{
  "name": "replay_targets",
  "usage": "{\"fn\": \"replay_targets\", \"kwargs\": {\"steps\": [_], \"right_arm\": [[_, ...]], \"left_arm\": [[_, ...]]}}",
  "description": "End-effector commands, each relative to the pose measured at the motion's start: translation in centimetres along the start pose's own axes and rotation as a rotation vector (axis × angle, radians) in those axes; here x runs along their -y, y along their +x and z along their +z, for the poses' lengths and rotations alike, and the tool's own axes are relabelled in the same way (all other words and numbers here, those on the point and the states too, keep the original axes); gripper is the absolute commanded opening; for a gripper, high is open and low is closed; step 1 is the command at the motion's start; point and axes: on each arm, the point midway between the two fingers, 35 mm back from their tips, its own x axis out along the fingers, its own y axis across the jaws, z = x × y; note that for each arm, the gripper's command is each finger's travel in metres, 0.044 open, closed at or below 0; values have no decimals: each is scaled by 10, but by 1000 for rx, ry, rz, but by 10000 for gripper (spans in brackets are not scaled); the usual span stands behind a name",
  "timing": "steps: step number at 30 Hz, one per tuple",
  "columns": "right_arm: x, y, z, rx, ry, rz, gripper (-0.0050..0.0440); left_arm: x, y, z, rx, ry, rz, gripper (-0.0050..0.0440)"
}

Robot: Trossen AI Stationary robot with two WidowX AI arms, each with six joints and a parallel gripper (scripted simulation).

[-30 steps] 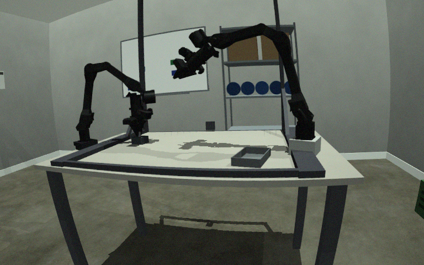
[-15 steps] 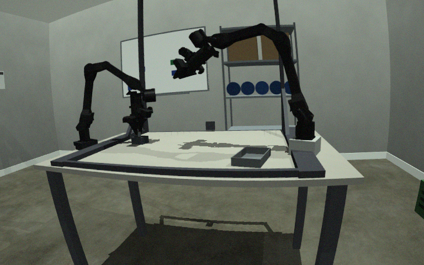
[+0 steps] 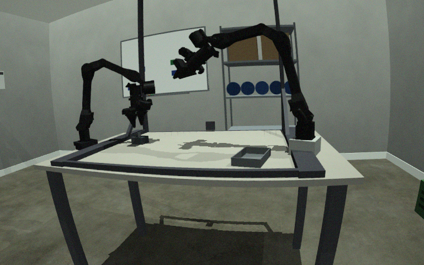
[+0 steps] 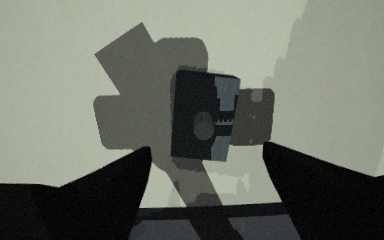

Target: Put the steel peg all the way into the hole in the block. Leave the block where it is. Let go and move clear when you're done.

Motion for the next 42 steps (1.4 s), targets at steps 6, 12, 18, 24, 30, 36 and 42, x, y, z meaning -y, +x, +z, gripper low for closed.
{"fn": "replay_targets", "kwargs": {"steps": [6,12,18,24,30,36,42], "right_arm": [[6,-20,-7,119,-140,27,440],[12,-27,-12,205,-250,43,440],[16,-34,-17,299,-377,66,440],[19,-37,-20,354,-449,75,440],[20,-36,-21,359,-461,75,440],[18,-40,-19,370,-464,78,440],[19,-38,-19,361,-460,73,440]], "left_arm": [[20,-58,14,154,24,-47,200],[35,-100,8,268,39,-85,200],[50,-160,-2,452,52,-146,200],[58,-197,-29,572,58,-194,200],[61,-203,-52,598,61,-216,200],[62,-209,-58,622,61,-226,200],[62,-209,-58,622,60,-225,200]]}}
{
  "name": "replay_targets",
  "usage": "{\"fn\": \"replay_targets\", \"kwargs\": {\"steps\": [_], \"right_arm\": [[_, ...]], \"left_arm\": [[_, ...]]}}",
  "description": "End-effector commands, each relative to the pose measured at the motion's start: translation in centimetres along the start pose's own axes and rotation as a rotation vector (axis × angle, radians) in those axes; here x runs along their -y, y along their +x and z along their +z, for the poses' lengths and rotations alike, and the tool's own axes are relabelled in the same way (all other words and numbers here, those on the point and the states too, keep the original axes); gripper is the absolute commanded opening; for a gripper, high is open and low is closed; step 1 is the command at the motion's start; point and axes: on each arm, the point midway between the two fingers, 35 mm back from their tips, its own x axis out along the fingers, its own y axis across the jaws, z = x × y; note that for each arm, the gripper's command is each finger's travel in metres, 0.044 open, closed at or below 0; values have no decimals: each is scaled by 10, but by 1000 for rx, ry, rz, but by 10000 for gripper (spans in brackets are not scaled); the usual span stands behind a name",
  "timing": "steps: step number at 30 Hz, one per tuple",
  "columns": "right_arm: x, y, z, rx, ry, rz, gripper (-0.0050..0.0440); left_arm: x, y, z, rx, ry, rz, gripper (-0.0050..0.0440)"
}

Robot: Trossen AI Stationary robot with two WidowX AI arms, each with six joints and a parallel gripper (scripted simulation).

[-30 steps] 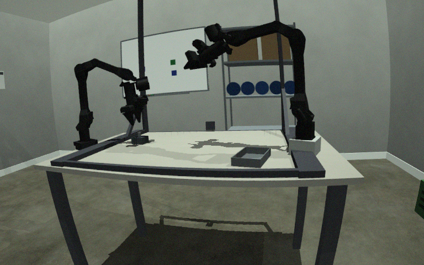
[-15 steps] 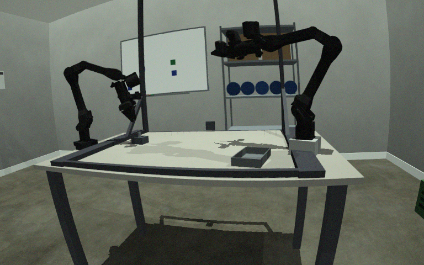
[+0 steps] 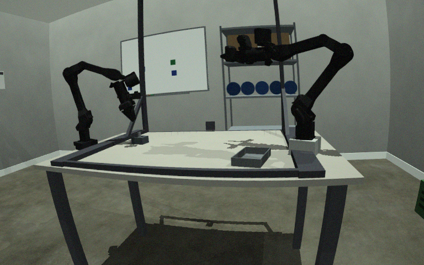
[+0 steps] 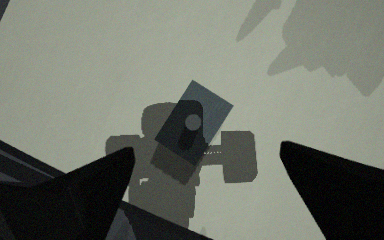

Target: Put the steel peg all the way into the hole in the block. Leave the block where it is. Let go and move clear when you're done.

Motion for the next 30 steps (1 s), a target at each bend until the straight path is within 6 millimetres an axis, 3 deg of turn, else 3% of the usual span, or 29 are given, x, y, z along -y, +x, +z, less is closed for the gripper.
{"fn": "replay_targets", "kwargs": {"steps": [1,7,16,18,30], "right_arm": [[0,-5,5,24,-1,1,440],[11,-16,2,78,20,-36,440],[67,-75,5,394,143,-219,440],[67,-75,5,394,143,-219,440],[145,-150,10,818,327,-471,440]], "left_arm": [[1,-3,3,16,3,0,200],[0,-3,3,16,3,1,200],[0,-2,7,21,1,2,200],[0,-2,7,21,1,2,200],[0,-2,7,21,1,2,200]]}}
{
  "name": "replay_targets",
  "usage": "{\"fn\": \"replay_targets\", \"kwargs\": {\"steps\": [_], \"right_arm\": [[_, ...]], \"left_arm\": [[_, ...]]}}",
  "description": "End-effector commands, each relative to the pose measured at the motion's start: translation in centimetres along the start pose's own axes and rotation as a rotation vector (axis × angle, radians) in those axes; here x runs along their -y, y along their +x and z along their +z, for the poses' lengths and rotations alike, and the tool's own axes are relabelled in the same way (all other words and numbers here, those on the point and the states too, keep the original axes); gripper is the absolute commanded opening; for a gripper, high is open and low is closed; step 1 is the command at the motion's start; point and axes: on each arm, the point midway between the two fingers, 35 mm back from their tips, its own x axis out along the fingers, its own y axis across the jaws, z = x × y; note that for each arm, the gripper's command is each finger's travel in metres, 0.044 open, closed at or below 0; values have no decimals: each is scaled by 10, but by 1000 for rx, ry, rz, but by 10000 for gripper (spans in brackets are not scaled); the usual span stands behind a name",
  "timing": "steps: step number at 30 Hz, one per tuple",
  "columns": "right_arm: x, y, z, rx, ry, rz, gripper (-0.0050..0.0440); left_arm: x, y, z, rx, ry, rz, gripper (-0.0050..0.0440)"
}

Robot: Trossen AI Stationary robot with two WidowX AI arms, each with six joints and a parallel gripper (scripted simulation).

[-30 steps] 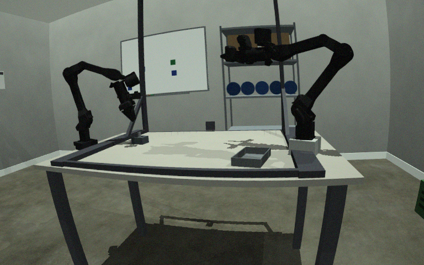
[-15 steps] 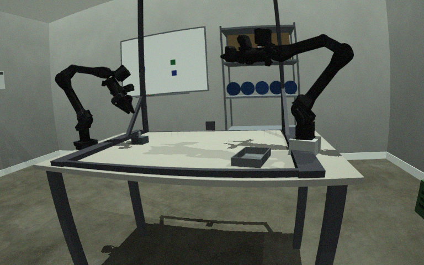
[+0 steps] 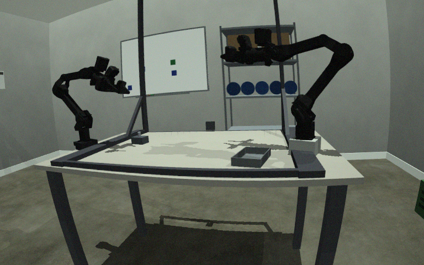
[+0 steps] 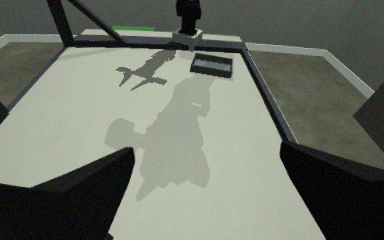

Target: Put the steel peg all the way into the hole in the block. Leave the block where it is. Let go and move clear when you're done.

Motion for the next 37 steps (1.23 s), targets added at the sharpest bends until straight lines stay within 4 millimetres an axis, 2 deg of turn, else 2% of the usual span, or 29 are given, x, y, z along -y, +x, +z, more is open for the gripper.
{"fn": "replay_targets", "kwargs": {"steps": [1,3,5,6,15,19,37], "right_arm": [[30,-2,18,139,69,-72,440],[42,3,20,161,99,-106,440],[42,3,20,161,99,-106,440],[50,2,31,221,110,-128,440],[86,2,59,399,187,-238,440],[96,-4,78,497,196,-271,440],[97,-6,82,513,197,-274,440]], "left_arm": [[0,-2,8,21,1,2,200],[0,-2,8,21,1,2,200],[0,-2,8,21,1,2,200],[0,-2,8,21,1,2,200],[0,-2,8,21,1,2,200],[0,-2,8,21,1,2,200],[0,-2,8,21,1,2,200]]}}
